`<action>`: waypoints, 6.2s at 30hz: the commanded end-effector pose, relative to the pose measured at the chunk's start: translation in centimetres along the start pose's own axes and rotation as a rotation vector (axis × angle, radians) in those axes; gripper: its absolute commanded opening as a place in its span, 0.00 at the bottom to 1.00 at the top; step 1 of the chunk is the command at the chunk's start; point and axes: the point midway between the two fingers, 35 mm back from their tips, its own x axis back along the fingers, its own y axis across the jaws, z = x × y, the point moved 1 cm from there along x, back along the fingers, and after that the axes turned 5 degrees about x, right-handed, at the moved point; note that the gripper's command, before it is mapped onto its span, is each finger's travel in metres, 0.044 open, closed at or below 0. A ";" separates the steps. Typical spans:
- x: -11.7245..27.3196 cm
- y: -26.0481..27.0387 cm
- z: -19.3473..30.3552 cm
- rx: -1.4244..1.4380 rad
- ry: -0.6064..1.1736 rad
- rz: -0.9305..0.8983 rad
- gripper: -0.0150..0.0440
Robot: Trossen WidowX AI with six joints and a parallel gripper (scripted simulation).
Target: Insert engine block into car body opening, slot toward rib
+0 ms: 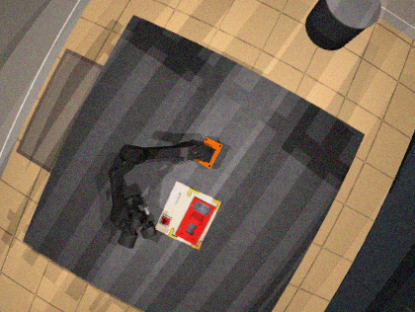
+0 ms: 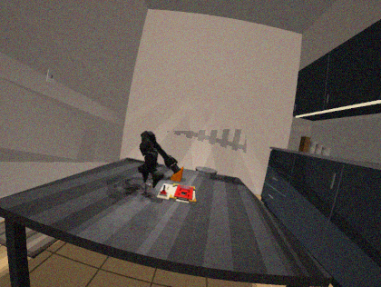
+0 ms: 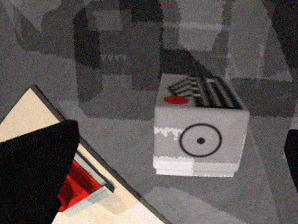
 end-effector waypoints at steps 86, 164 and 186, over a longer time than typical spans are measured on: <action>0.2 -0.1 -0.3 -0.006 -0.005 -0.005 0.25; 5.9 0.5 2.6 -0.003 -0.725 0.067 0.25; 0.3 0.7 2.4 -0.003 -0.727 0.068 0.25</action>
